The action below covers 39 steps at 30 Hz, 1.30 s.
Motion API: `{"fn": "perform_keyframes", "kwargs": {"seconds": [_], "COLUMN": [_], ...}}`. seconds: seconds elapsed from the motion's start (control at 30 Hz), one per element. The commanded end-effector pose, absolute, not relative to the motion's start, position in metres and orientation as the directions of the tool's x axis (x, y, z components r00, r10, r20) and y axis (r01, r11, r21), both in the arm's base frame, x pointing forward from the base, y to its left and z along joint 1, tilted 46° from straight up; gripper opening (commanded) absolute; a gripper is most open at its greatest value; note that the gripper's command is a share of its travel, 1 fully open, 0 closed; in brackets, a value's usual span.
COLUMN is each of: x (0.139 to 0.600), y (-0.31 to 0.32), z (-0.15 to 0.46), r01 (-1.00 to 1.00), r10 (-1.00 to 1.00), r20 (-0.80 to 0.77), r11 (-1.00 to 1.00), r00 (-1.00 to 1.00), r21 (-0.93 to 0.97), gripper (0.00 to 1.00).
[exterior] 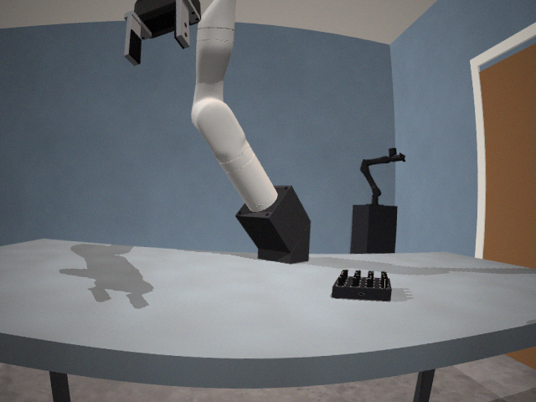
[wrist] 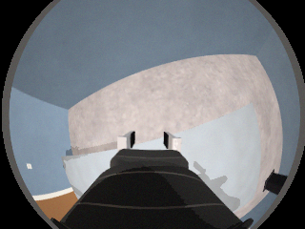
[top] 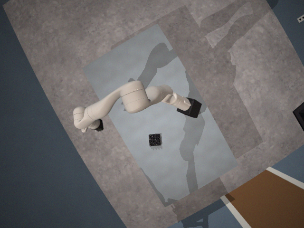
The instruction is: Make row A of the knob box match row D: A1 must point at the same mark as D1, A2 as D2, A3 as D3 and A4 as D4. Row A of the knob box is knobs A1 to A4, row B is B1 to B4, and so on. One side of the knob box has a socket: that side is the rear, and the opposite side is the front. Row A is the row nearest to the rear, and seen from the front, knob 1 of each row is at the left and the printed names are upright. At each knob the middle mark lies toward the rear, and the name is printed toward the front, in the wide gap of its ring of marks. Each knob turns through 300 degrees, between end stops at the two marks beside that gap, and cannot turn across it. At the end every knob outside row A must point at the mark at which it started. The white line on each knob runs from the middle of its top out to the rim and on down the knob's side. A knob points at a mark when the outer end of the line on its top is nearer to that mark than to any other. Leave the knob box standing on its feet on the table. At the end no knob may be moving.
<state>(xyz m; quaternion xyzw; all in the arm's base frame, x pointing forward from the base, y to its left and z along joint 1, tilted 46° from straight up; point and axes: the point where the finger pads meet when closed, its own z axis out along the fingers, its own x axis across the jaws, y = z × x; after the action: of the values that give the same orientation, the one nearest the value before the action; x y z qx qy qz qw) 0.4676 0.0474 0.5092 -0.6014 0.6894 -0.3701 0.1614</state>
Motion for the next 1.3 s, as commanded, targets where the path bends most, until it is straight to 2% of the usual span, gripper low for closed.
{"fn": "perform_keyframes", "kwargs": {"seconds": [0.0, 1.27], "x": [0.467, 0.472], "y": [0.048, 0.125], "z": [0.510, 0.435], "r01": [-0.709, -0.754], "r10": [-0.948, -0.927], "r20": [0.225, 0.374], "r11": [0.000, -0.239], "r00": [-0.225, -0.010], "r21": [-0.706, -0.612], "gripper": [1.00, 1.00]}}
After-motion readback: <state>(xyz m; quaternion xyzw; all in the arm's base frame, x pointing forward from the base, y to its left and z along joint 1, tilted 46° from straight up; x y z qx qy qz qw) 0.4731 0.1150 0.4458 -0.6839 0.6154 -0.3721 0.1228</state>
